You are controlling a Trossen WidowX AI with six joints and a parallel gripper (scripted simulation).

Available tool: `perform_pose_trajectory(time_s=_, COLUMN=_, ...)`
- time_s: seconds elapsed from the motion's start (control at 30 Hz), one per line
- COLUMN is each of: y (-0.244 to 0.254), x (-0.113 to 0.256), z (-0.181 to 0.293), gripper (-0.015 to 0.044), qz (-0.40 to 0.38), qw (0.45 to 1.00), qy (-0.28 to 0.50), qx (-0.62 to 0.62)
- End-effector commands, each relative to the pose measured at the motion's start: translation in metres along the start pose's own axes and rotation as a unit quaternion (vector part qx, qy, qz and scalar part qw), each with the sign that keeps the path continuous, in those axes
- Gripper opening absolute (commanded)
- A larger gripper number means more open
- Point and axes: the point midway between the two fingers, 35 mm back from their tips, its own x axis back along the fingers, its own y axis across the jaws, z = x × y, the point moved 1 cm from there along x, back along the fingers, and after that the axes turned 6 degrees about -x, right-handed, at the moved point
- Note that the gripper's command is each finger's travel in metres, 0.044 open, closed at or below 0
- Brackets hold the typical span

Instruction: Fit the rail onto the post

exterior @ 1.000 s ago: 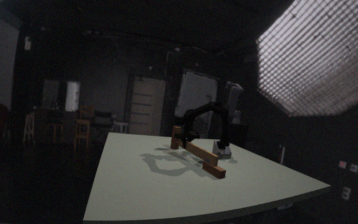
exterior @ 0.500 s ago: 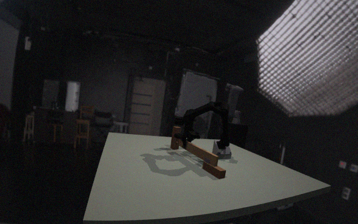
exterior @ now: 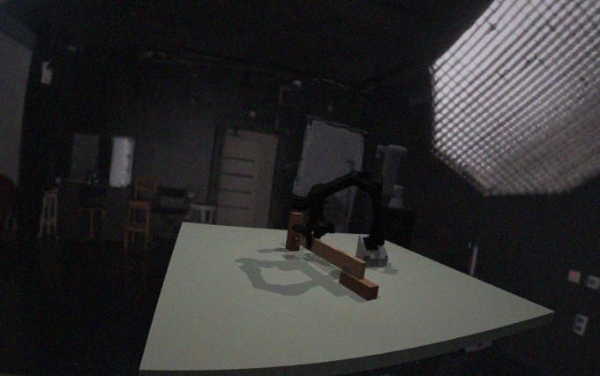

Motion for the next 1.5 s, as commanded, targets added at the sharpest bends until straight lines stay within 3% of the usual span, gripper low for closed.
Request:
perform_pose_trajectory(time_s=0.0, y=-0.001, x=0.002, z=0.003, gripper=0.0000, qz=0.003, qw=1.000, qy=0.002, qx=0.001)
perform_pose_trajectory(time_s=1.47, y=-0.004, x=0.004, z=0.014, gripper=0.0000, qz=0.003, qw=1.000, qy=0.003, qx=0.001)
